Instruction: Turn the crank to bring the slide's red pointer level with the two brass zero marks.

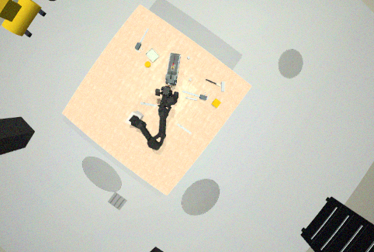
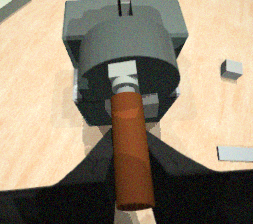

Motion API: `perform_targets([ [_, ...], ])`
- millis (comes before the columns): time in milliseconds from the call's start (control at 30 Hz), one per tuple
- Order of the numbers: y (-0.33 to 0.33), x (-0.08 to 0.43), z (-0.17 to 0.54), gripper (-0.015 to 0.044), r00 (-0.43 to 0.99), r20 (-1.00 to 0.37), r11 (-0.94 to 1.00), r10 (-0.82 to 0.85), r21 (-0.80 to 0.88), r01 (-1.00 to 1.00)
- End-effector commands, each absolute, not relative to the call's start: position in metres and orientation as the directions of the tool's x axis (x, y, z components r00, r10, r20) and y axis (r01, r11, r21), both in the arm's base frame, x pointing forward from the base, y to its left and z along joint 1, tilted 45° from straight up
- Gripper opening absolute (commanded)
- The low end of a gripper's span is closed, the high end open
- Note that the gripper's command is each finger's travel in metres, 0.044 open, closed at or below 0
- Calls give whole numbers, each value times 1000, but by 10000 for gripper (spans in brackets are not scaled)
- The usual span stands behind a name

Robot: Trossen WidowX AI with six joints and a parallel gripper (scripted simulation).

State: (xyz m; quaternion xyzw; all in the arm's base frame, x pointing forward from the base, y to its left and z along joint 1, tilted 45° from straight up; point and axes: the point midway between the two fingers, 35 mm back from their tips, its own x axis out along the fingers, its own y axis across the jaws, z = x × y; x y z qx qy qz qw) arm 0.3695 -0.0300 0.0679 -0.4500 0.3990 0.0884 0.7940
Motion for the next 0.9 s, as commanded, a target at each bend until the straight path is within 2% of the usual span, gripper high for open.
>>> perform_targets([
  [0,-30,370,68,0,666,-713,579,-219,-644,-500],
  [67,-30,370,68,0,666,-713,579,-219,-644,-500],
  [633,-30,370,68,440,666,-713,579,-219,-644,-500],
  [867,-9,369,87,440,667,-713,578,-216,-644,-501],
])
